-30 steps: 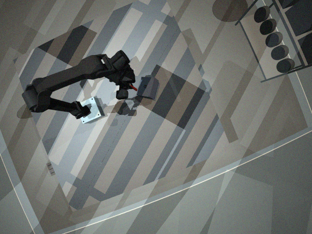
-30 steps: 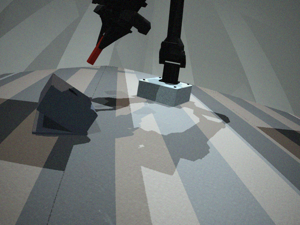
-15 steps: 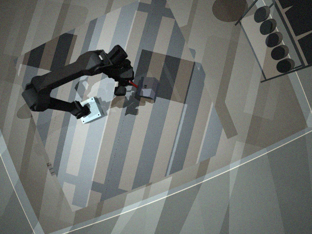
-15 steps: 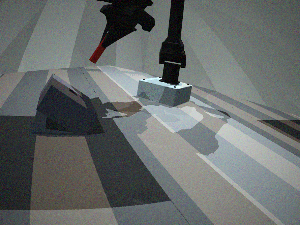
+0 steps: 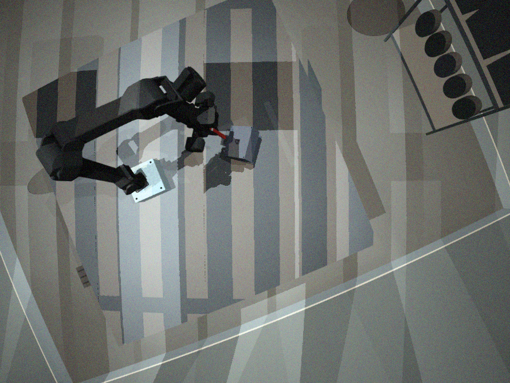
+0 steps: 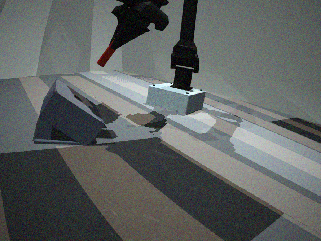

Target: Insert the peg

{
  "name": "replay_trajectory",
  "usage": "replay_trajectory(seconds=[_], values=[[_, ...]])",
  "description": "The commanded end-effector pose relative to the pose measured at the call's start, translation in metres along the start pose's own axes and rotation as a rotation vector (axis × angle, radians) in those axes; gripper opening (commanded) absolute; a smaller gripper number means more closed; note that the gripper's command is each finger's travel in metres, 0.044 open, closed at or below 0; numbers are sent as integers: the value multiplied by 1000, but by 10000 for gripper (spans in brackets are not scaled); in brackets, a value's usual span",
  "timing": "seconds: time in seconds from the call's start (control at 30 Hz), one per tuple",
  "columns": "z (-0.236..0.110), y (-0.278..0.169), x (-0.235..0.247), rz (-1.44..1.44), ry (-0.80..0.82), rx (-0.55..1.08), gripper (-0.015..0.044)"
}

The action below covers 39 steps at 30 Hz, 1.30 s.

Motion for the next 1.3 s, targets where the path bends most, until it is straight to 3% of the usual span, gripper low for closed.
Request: replay_trajectory(seconds=[0.0, 0.57, 1.27], values=[[7, 0, 2, 16, -1, -5, 0], [44, -3, 11, 87, 15, -28, 0], [64, -3, 12, 92, 15, -32, 0]])
Point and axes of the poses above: the point midway between the two fingers, 35 mm back from their tips, its own z axis out along the fingers, its own x axis across the jaws, y = z × x, the point moved 8 cm from there along -z, back along the fingers, and after that the axes turned 7 degrees about z, right-handed, at the moved point
